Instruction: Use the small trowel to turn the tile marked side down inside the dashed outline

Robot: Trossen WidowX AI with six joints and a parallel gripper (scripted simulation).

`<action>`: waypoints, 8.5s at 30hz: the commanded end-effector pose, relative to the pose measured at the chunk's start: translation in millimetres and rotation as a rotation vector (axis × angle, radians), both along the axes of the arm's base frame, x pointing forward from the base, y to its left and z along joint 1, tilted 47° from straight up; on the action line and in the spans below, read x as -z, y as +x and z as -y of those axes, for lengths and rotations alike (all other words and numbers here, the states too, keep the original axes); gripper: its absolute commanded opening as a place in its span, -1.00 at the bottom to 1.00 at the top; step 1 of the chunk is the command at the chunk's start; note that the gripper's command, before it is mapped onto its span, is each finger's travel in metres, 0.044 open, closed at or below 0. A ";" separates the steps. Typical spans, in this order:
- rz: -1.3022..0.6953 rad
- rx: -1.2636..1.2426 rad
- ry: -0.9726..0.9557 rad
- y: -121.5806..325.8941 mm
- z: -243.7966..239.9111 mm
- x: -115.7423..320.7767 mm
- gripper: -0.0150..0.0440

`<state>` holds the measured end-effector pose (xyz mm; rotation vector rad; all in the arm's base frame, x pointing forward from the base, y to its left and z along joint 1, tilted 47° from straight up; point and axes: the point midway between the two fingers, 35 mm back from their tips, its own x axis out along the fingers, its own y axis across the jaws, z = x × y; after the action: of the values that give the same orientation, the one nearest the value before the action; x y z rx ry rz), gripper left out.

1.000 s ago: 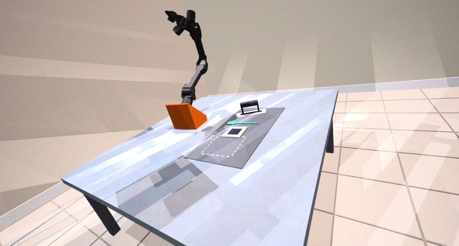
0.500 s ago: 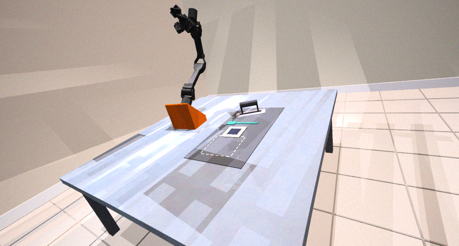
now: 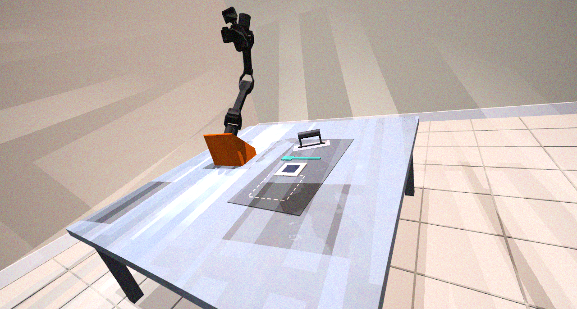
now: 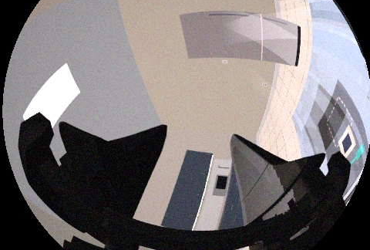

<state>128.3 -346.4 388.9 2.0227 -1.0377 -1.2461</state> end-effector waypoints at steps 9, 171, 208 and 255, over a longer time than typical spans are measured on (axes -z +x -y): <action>-0.044 -0.171 0.026 48.2 -12.0 17.8 0.42; -0.238 -2.990 -1.165 257.7 -479.7 265.3 -0.05; -0.323 -2.554 0.150 257.7 -479.6 265.3 -0.05; -0.324 -2.456 0.303 250.5 -448.3 235.6 0.42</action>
<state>380.4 100.3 152.7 1.4041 1.6104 -0.0831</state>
